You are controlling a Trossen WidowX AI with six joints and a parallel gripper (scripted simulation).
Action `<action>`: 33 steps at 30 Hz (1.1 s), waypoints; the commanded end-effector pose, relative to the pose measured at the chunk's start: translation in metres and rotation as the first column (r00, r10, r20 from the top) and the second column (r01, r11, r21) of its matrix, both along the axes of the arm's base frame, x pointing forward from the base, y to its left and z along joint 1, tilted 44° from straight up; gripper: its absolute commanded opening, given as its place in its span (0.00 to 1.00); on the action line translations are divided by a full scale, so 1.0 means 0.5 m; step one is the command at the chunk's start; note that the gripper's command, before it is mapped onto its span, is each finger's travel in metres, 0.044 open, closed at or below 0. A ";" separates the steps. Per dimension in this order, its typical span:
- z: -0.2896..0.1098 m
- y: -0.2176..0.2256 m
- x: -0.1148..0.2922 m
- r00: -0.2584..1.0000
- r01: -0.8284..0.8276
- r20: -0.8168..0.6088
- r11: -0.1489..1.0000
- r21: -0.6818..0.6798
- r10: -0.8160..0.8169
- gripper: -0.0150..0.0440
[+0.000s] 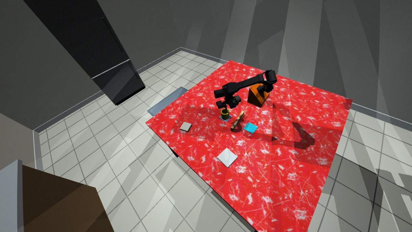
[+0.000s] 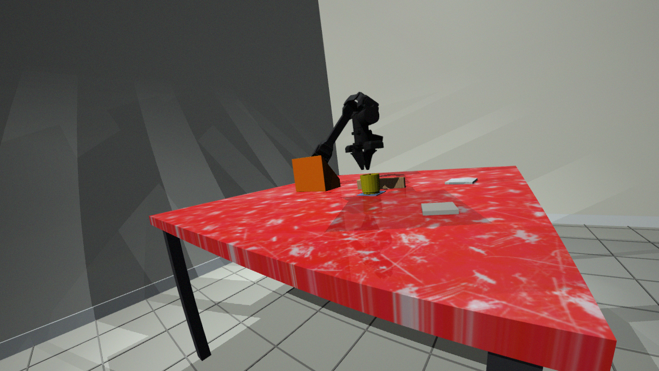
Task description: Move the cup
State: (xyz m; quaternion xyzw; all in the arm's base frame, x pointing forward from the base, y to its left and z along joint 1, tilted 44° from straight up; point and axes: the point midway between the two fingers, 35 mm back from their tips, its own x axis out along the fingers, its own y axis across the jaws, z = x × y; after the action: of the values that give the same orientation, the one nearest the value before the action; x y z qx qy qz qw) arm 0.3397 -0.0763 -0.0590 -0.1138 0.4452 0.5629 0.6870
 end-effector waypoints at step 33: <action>-0.079 0.072 -0.006 1.000 0.005 -0.005 1.000 0.010 -0.005 0.54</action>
State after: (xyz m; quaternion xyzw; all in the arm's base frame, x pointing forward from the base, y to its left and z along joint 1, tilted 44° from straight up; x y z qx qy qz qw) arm 0.3370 -0.0411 -0.0967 -0.1110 0.4448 0.5651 0.6860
